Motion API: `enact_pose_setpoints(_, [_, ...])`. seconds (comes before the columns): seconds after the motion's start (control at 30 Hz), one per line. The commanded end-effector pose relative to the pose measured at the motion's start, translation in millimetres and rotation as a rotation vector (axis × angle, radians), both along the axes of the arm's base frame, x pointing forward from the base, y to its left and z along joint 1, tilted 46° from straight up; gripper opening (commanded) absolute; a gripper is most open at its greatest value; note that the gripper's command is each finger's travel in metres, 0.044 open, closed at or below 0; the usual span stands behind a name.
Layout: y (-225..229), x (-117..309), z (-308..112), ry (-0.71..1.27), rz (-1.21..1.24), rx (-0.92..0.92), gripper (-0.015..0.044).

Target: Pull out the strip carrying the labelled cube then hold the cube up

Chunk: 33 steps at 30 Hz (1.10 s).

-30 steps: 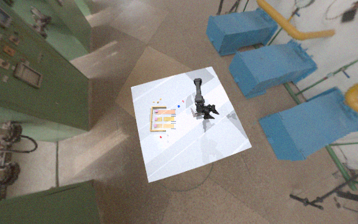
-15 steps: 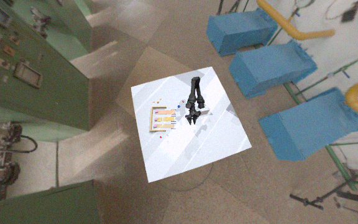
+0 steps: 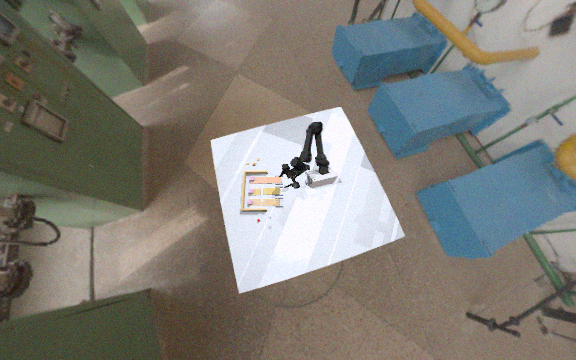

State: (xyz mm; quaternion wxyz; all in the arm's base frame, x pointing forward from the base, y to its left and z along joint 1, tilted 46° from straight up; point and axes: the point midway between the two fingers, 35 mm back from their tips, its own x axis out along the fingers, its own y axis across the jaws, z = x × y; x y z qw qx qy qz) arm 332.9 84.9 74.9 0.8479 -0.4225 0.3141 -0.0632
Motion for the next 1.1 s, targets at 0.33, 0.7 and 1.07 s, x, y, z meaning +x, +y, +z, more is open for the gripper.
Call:
enact_pose_setpoints(0.33, [-31.4, -5.3, 13.1, -0.148, -0.194, 0.063, 0.04])
enact_pose_setpoints(0.7, [-31.4, -5.3, 13.1, -0.148, -0.194, 0.063, 0.04])
enact_pose_setpoints(1.07, [-92.2, 29.4, -14.0, 0.123, -0.603, 0.118, 0.0111])
